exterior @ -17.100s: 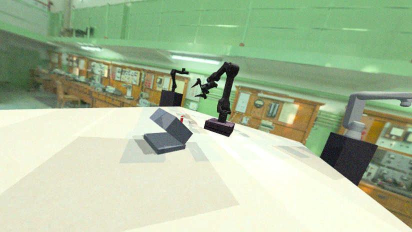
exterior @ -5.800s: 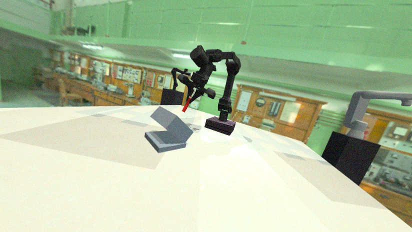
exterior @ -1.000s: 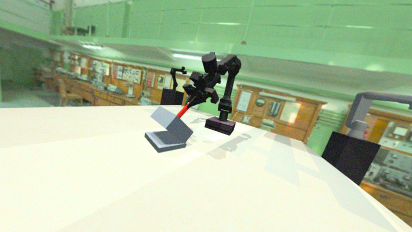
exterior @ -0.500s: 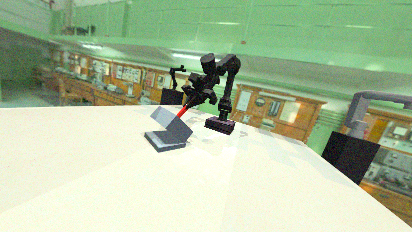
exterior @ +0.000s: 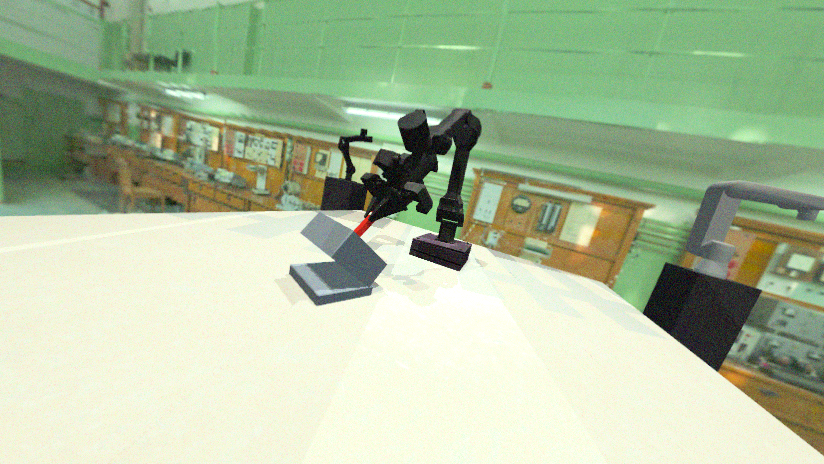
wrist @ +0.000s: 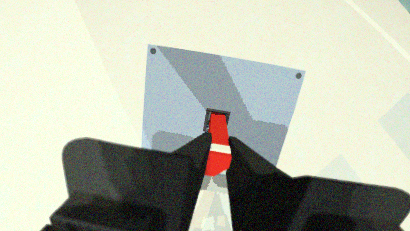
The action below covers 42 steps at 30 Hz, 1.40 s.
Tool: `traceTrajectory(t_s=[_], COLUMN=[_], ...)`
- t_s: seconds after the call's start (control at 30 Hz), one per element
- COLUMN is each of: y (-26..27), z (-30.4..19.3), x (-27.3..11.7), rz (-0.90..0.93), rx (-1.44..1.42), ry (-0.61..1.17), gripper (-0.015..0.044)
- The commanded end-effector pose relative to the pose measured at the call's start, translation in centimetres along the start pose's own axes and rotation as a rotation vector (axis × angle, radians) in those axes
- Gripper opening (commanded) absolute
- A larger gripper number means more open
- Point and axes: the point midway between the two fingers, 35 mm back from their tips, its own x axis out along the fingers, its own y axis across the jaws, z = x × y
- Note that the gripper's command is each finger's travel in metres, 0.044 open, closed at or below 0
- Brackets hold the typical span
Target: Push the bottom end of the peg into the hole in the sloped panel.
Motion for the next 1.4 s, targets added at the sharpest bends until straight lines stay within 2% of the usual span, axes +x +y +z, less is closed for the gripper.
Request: traceTrajectory(t_s=[0.0,0.53,1.1,1.37], y=[0.1,0.0,0.1,0.1], z=[0.0,-0.1,0.0,0.1], x=[0.3,0.6,0.2,-1.0], rz=[0.004,0.0,0.001,0.002], rx=[-0.003,0.0,-0.001,-0.002], ry=[0.0,0.001,0.001,0.003], gripper=[0.0,0.0,0.044,0.044])
